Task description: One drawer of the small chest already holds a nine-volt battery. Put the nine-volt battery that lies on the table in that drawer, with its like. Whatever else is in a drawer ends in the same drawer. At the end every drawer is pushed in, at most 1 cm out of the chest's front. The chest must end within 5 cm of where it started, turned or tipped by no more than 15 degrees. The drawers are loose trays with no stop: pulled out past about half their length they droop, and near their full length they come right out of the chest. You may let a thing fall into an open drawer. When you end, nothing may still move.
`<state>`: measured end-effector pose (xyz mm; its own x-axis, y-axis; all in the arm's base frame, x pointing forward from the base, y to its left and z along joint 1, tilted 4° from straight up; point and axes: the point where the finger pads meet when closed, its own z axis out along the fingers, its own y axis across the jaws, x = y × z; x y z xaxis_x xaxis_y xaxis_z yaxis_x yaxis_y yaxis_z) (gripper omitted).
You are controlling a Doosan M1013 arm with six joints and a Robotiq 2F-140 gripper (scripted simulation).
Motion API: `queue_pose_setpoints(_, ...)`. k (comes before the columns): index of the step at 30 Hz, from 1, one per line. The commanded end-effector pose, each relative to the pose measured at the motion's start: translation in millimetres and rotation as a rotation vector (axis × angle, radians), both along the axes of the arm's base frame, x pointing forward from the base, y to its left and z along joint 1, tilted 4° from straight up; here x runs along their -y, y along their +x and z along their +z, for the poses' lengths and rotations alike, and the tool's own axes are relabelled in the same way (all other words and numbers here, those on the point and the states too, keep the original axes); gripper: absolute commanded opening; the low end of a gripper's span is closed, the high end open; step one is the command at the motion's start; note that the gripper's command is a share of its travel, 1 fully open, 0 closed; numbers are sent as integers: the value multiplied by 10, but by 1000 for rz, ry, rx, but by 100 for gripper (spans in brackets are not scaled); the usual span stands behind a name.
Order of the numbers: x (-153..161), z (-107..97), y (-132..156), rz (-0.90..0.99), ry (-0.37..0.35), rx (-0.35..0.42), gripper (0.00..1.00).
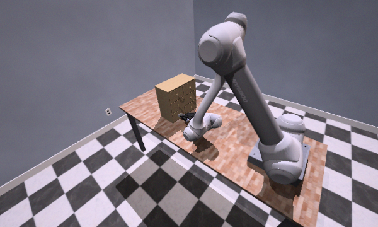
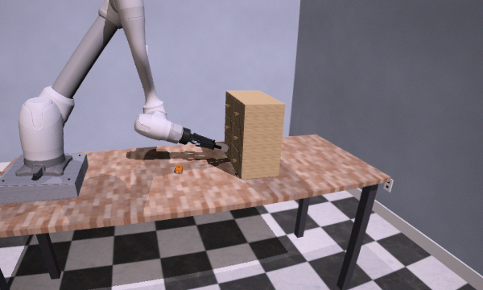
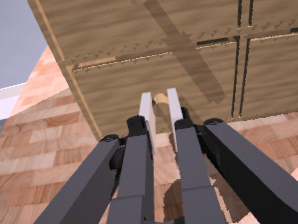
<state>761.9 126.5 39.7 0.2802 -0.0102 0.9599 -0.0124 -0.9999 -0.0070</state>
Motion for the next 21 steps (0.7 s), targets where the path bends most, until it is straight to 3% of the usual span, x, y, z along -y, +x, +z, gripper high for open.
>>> queue_pose_setpoints(1,0,1,0,0,0,0,8)
queue_pose_setpoints(21,-1,0,-19,0,0,0,8)
